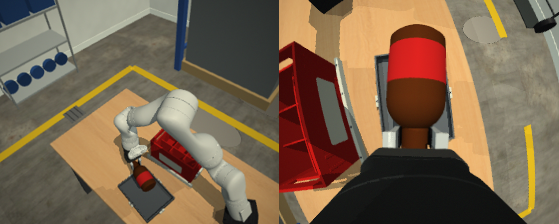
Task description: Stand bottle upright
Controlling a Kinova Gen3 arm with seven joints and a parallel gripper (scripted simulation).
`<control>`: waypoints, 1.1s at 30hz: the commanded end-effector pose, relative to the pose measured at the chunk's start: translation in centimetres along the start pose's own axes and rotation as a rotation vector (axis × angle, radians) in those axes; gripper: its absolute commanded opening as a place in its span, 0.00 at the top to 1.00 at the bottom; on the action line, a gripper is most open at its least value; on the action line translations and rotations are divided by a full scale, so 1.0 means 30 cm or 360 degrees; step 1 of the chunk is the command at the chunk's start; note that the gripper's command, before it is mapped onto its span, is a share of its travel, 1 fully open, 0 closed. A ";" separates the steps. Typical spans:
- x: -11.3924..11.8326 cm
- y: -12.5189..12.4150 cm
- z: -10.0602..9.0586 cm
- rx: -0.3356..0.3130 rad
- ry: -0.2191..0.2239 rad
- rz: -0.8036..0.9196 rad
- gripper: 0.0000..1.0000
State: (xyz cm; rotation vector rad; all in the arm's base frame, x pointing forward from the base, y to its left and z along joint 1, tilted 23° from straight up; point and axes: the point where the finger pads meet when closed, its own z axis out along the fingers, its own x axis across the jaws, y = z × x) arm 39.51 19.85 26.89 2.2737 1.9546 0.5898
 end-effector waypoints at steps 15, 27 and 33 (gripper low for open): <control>0.002 0.003 -0.007 0.0001 0.0005 0.0008 1.00; 0.004 0.000 -0.003 0.0000 0.0010 0.0162 1.00; 0.004 -0.001 -0.002 0.0001 0.0010 0.0265 1.00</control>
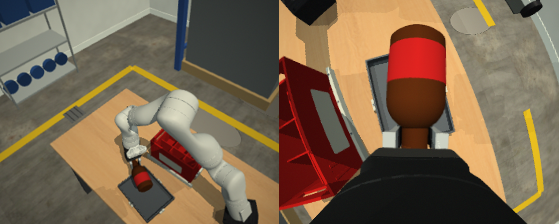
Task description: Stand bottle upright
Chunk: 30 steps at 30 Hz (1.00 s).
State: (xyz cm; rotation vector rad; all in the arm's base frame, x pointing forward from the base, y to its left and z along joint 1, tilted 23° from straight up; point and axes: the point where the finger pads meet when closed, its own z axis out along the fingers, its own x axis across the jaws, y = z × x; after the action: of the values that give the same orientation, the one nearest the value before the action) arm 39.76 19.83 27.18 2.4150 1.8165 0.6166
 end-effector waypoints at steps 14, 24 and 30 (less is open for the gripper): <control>0.002 -0.007 0.002 0.0003 -0.0003 0.0214 1.00; 0.002 -0.007 0.002 0.0003 -0.0003 0.0214 1.00; 0.002 -0.007 0.002 0.0003 -0.0003 0.0214 1.00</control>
State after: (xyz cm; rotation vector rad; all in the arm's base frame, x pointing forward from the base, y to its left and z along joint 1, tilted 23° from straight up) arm 39.78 19.96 27.25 2.5421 1.6755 0.6290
